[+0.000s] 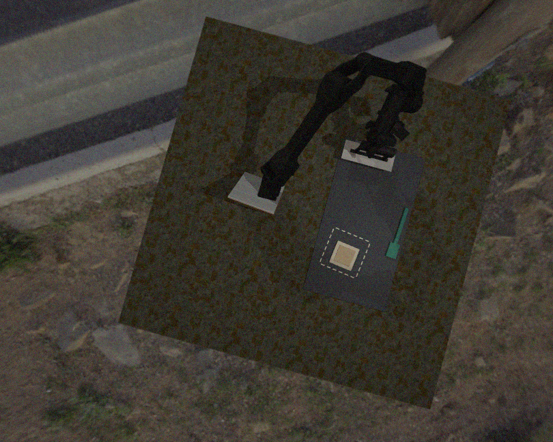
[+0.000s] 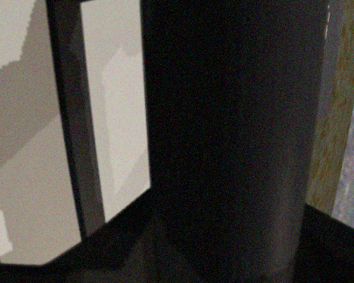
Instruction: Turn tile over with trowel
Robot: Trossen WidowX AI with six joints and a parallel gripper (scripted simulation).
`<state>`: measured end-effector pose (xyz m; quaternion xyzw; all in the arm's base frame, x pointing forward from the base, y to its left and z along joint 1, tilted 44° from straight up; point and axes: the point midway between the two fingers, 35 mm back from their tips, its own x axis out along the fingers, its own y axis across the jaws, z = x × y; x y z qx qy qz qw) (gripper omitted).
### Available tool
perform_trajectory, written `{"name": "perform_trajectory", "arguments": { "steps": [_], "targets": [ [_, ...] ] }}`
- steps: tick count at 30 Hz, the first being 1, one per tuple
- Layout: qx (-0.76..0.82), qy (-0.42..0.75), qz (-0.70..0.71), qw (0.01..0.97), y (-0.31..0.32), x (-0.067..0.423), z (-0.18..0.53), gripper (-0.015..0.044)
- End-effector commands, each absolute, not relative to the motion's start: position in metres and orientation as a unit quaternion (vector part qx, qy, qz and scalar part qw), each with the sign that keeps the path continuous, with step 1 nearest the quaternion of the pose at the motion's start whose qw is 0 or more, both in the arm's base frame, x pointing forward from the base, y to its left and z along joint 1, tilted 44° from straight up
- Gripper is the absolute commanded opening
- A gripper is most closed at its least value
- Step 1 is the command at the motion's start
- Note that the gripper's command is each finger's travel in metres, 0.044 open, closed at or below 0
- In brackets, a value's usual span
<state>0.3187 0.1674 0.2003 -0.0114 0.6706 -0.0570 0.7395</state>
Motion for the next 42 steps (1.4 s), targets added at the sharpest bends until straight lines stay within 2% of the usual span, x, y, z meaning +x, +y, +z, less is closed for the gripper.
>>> {"name": "perform_trajectory", "arguments": {
  "steps": [1, 21, 32, 42],
  "targets": [
    [-0.008, 0.669, -0.064, 0.74, 0.169, 0.321, 0.2, 0.0],
    [0.008, 0.684, -0.068, 0.726, 0.191, 0.327, 0.182, 0.0],
    [0.008, 0.684, -0.068, 0.726, 0.191, 0.327, 0.182, 0.0289],
    [0.007, 0.685, -0.068, 0.725, 0.189, 0.325, 0.182, 0.03]
  ]
}}
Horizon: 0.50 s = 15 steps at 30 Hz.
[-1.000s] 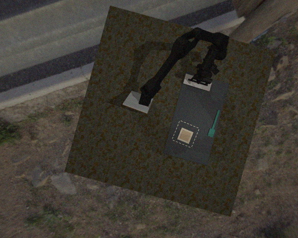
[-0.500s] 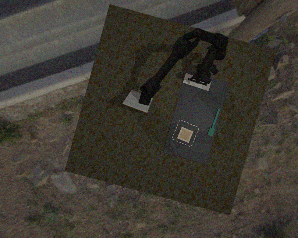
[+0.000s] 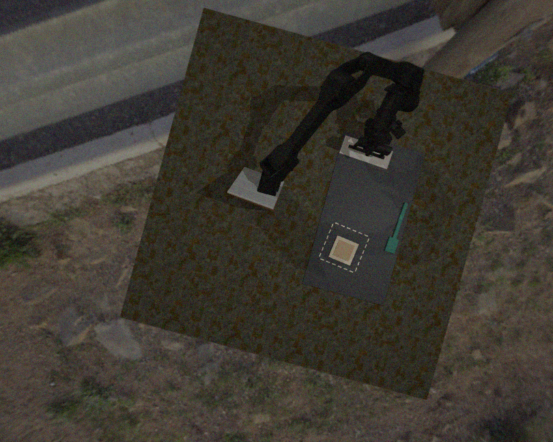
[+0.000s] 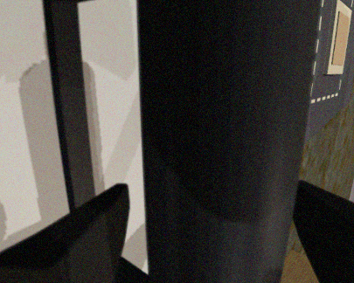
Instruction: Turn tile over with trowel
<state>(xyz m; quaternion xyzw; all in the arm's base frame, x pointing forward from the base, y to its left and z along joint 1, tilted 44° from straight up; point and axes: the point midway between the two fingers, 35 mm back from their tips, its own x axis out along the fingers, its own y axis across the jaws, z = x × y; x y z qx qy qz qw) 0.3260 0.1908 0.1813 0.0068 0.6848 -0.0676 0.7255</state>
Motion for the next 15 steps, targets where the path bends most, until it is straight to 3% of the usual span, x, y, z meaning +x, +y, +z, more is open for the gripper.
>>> {"name": "perform_trajectory", "arguments": {
  "steps": [1, 8, 15],
  "targets": [
    [0.006, 0.685, -0.068, 0.725, 0.183, 0.322, 0.185, 0.03],
    [0.0, 0.692, -0.073, 0.718, 0.108, 0.268, 0.205, 0.03],
    [0.0, 0.693, -0.073, 0.717, 0.101, 0.261, 0.205, 0.03]
  ]
}}
